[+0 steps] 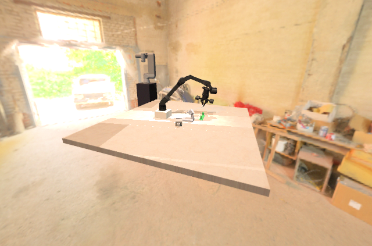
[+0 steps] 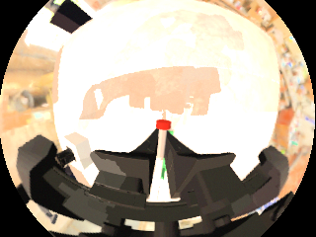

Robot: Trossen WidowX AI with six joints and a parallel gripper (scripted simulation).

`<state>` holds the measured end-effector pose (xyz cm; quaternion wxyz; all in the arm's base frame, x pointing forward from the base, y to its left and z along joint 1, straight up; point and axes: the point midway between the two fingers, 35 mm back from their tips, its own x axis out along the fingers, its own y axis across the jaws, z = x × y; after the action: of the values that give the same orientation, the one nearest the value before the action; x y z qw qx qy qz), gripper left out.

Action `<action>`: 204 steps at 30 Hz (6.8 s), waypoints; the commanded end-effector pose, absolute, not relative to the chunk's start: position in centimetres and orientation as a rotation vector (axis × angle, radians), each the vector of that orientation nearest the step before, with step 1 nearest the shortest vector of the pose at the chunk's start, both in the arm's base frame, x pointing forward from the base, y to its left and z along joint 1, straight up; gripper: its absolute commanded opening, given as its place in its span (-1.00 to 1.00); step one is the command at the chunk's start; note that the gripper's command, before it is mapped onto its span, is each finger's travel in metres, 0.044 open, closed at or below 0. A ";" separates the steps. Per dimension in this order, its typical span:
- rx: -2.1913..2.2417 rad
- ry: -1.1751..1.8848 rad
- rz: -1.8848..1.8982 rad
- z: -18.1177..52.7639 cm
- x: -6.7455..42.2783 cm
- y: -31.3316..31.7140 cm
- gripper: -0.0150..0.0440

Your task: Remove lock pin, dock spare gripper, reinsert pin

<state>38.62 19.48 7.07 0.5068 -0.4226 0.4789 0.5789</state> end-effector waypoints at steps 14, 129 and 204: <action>-1.019 1.154 1.394 5.4 39.3 19.8 -0.49; -0.972 1.312 1.464 7.1 36.3 18.6 0.19; -1.224 0.690 1.745 -0.6 40.8 13.2 0.12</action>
<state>41.03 13.14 0.28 0.4369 -0.4953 0.2754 0.6985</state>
